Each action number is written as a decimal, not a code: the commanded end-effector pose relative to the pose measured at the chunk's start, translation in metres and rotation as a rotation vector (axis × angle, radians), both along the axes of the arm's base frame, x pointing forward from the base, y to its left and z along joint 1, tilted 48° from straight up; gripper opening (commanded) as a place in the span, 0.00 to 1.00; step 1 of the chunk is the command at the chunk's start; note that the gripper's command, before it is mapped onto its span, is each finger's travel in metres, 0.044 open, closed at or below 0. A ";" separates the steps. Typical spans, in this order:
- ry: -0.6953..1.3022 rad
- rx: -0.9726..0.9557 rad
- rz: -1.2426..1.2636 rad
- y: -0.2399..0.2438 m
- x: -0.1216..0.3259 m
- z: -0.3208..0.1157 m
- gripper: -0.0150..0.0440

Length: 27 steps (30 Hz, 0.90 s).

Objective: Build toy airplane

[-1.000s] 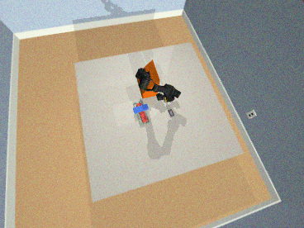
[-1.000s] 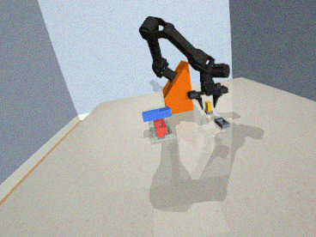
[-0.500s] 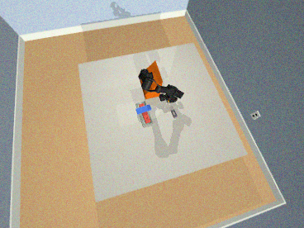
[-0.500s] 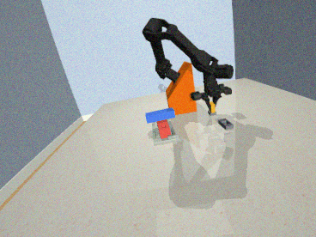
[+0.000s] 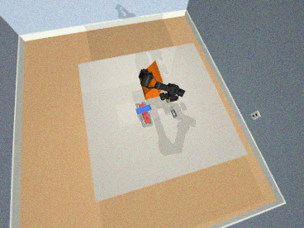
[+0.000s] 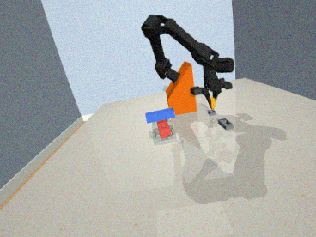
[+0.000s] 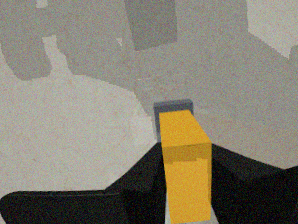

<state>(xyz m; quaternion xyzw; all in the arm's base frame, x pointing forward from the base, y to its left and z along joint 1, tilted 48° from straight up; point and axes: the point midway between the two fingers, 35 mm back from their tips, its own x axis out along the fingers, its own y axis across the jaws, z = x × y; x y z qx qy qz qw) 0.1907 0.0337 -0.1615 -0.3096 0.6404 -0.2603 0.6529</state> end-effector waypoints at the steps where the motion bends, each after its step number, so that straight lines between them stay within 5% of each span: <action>1: -0.009 0.010 -0.002 0.012 0.003 0.007 0.25; 27: -0.011 0.008 0.000 0.069 -0.004 0.062 0.25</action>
